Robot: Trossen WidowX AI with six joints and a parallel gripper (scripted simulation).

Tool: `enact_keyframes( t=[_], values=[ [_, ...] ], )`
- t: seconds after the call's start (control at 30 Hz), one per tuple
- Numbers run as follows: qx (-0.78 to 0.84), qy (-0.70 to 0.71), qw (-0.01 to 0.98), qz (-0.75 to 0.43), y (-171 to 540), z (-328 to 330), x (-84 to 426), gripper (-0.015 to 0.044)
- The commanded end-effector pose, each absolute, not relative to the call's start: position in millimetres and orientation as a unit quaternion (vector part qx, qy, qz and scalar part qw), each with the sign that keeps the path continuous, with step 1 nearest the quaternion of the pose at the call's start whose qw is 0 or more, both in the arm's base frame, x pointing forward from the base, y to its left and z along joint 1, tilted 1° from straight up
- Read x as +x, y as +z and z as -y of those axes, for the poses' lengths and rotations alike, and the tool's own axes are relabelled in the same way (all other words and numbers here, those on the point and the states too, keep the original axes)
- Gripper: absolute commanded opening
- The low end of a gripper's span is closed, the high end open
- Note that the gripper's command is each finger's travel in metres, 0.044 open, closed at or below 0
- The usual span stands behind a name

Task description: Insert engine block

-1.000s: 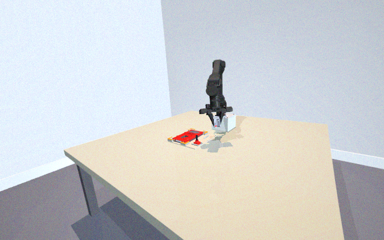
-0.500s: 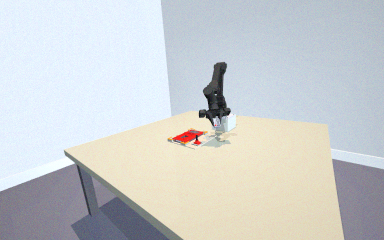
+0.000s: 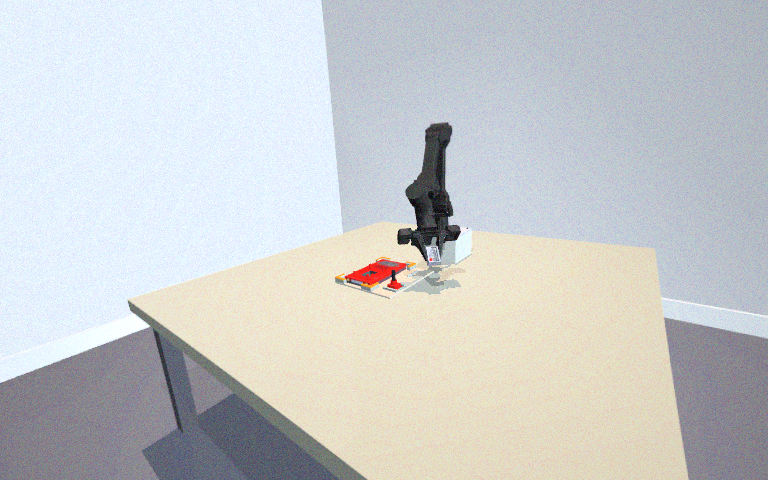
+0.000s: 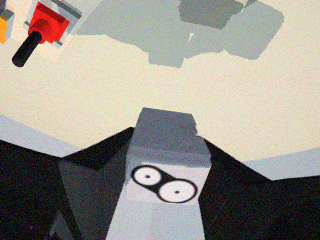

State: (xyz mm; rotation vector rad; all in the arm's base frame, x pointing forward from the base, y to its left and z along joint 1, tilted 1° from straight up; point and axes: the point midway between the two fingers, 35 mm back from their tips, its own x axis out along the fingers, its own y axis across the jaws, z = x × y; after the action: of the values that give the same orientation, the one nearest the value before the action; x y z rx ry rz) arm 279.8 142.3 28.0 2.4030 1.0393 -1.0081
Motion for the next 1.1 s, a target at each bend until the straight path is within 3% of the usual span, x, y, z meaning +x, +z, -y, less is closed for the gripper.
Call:
enact_keyframes(
  t=[0.0,1.07],
  values=[
    [0.843,-0.354,0.168,-0.369,20,-143,278,0.0000],
    [0.843,-0.355,0.167,-0.369,-46,-143,280,0.0000]
  ],
)
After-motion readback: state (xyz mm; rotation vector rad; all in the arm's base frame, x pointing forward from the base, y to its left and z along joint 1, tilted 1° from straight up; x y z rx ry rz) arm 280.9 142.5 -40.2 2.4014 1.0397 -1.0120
